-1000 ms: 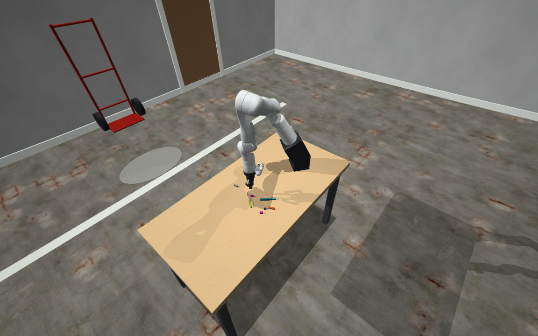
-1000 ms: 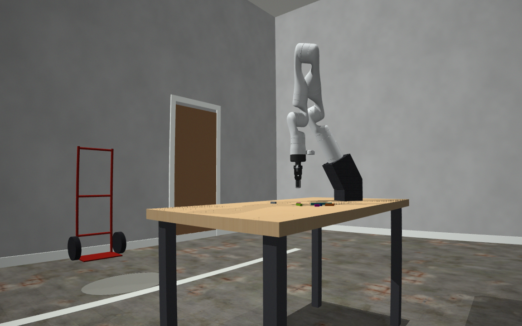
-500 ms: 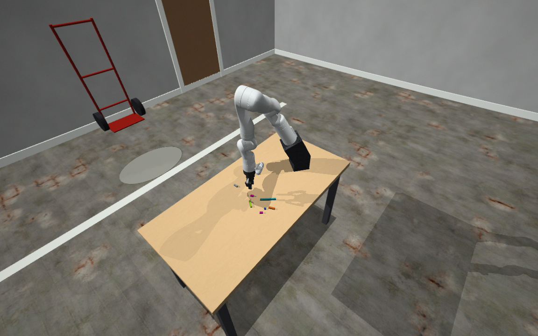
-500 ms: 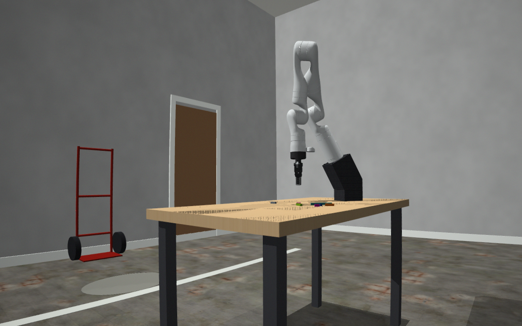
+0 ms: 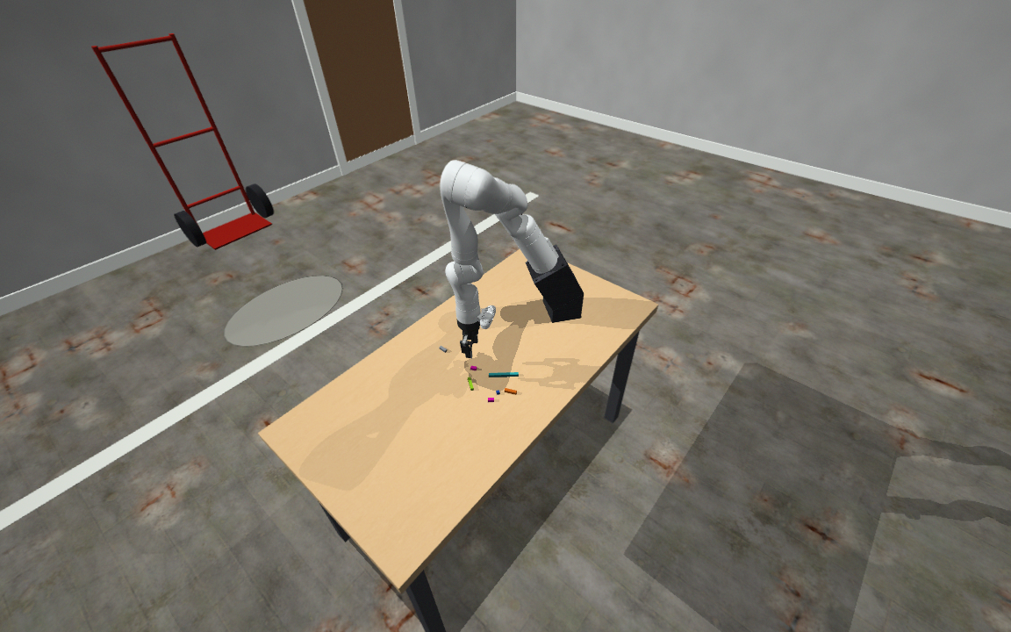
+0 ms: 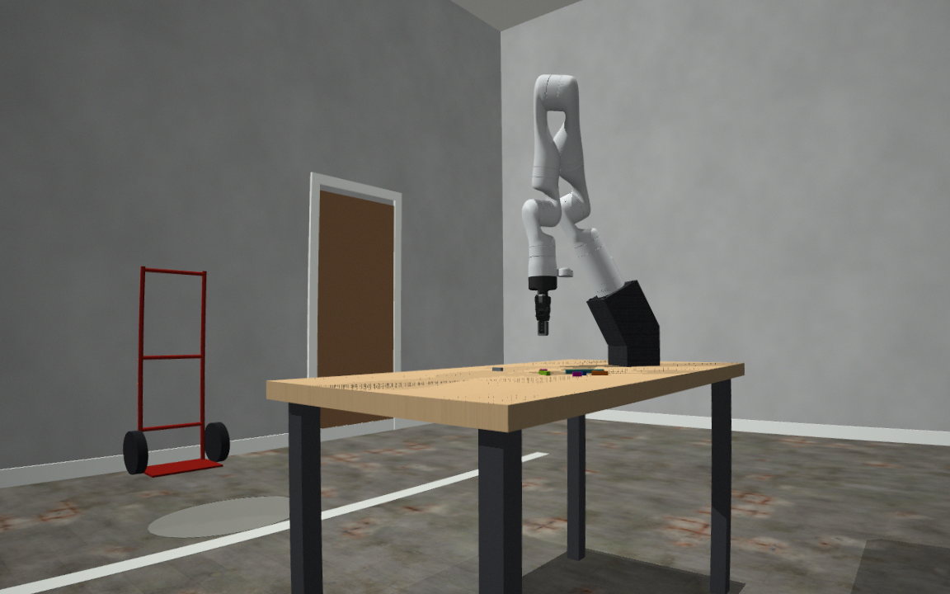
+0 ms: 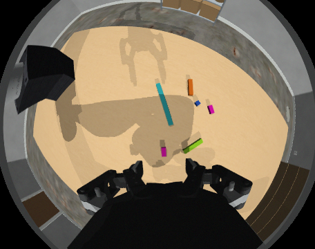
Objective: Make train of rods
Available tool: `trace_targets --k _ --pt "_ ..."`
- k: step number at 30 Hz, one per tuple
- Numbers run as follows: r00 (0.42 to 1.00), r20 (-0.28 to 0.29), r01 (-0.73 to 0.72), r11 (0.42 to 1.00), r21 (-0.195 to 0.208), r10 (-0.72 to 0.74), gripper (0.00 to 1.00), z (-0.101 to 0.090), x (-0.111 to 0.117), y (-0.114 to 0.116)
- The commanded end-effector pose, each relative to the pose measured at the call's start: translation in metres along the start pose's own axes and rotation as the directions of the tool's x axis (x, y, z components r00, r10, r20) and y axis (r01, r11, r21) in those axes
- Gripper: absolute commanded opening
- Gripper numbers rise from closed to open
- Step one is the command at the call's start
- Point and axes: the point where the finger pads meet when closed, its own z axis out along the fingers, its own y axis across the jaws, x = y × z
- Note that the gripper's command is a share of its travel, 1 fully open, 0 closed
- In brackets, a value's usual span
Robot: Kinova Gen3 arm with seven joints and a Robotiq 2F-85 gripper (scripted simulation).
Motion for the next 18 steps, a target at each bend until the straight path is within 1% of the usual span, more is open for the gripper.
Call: trace_targets --k 1,3,5,10,12,14,18 --pt "1.000 -0.001 -0.008 1.000 -0.001 0.008 1.00 0.000 -0.002 0.000" --pt "1.000 -0.002 -0.031 1.000 -0.001 0.031 1.00 0.002 -0.008 -0.002" --pt "0.997 -0.005 -0.074 0.997 -0.001 0.074 1.00 0.004 -0.020 -0.005" --pt "0.972 -0.009 -0.233 0.972 -0.001 0.233 1.00 0.013 -0.064 -0.022" --pt "0.959 -0.008 -0.283 0.959 -0.001 0.283 1.00 0.015 -0.079 -0.029" --pt "0.959 -0.008 -0.283 0.959 -0.001 0.283 1.00 0.015 -0.079 -0.029" --pt "0.918 -0.003 -0.398 0.918 0.000 0.398 1.00 0.018 -0.114 -0.050"
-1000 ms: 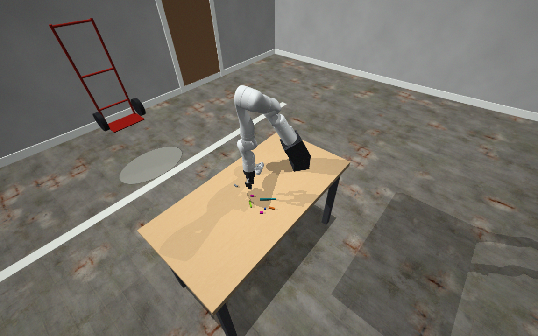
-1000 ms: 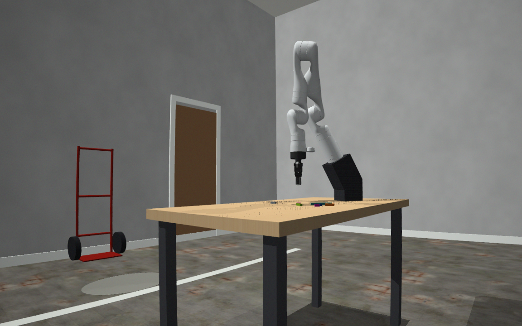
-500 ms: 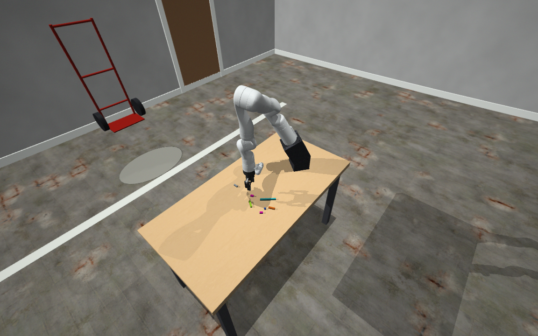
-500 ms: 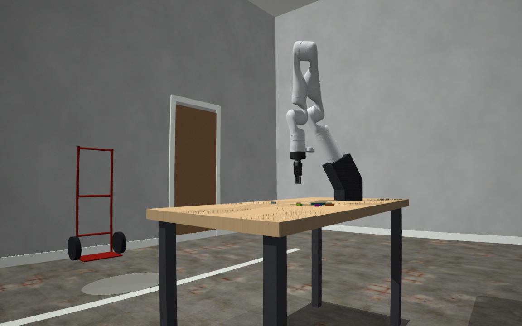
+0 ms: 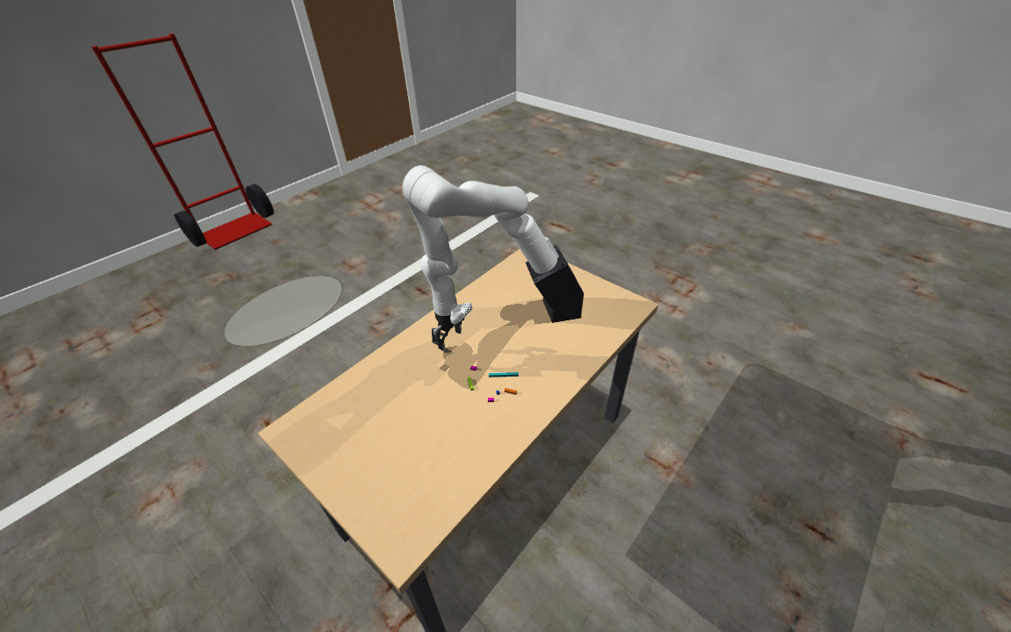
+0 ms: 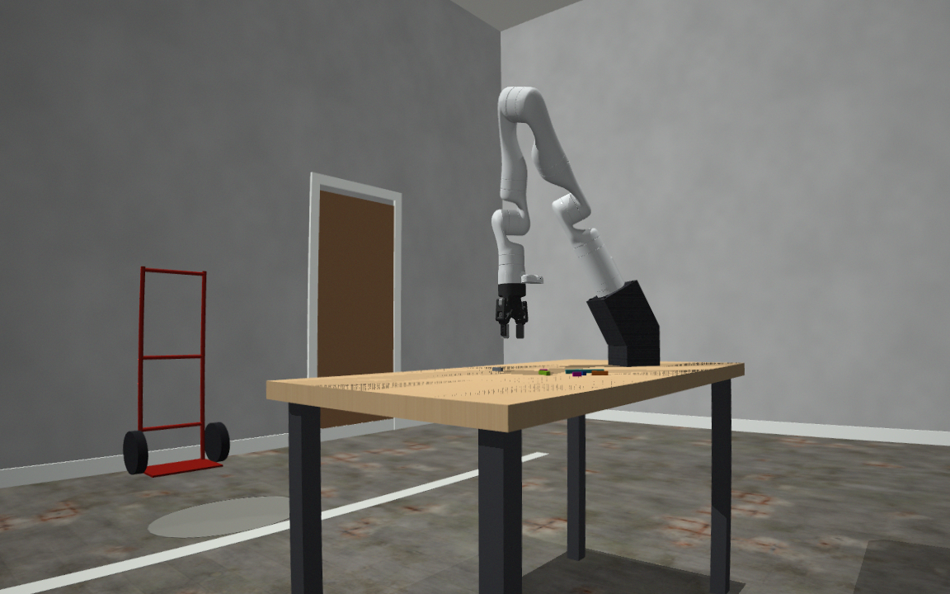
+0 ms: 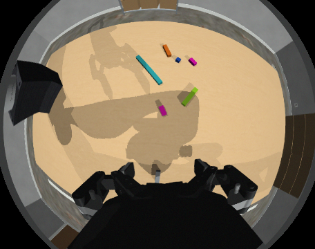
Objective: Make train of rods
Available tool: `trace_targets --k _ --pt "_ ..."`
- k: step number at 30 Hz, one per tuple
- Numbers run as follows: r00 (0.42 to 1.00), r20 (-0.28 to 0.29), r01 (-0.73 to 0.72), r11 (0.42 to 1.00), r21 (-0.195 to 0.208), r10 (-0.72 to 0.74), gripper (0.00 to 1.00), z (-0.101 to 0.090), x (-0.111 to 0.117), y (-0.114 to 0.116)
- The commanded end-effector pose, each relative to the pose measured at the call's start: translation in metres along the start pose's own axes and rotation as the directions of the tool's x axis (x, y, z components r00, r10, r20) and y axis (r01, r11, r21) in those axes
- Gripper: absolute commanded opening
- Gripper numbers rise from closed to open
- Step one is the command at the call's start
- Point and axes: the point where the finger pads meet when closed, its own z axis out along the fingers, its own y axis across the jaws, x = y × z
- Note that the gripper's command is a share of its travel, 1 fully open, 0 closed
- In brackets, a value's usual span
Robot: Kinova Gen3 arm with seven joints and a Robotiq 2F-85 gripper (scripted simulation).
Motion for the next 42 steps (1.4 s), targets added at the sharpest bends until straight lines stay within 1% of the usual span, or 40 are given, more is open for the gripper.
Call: trace_targets --k 1,4,7,8,42 --pt "0.994 0.014 -0.106 0.994 0.011 0.106 1.00 0.003 -0.040 -0.010" --pt "0.989 0.018 -0.144 0.990 0.010 0.144 1.00 0.003 -0.053 -0.014" --pt "0.988 0.018 -0.150 0.989 0.010 0.150 1.00 0.003 -0.055 -0.015" --pt "0.988 0.018 -0.150 0.989 0.010 0.150 0.24 0.003 -0.055 -0.015" --pt "0.988 0.018 -0.150 0.989 0.010 0.150 0.24 0.003 -0.055 -0.015"
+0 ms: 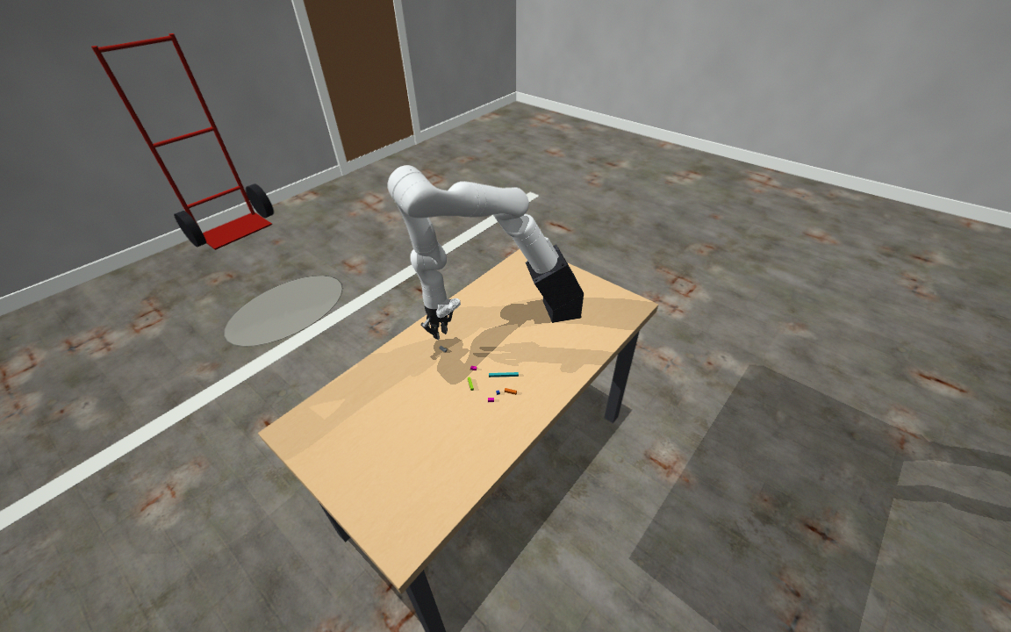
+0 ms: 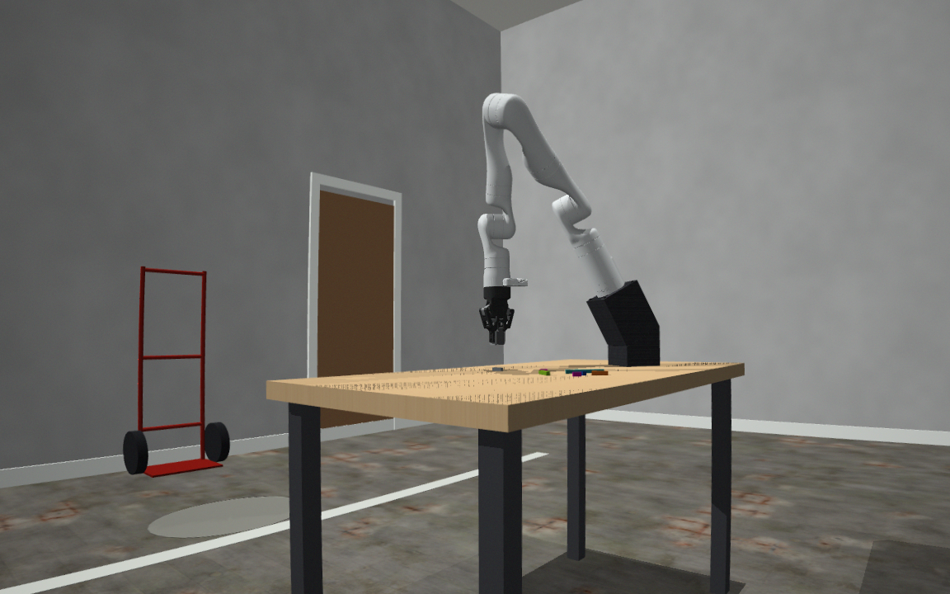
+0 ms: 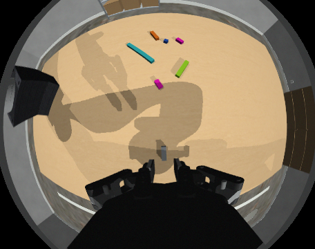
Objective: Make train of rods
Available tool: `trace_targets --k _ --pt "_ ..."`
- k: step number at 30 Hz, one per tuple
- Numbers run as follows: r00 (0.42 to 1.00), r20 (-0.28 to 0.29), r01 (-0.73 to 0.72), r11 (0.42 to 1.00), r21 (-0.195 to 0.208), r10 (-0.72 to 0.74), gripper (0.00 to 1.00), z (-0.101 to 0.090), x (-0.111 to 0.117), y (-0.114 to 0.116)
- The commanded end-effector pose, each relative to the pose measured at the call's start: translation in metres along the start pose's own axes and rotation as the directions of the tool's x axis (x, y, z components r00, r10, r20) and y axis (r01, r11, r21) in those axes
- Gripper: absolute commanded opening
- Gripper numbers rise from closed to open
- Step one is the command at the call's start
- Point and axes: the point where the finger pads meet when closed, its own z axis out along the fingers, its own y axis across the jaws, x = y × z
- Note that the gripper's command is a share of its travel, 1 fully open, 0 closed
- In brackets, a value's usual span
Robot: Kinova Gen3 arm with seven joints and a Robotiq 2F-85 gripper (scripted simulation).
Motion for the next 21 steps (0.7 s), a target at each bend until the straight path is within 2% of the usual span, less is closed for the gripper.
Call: trace_targets --k 1,21 --pt "1.000 0.000 0.000 1.000 -0.001 0.000 0.24 -0.0003 0.0000 0.0003" --pt "1.000 -0.003 -0.001 1.000 -0.002 0.001 0.24 0.0076 0.0001 0.0003"
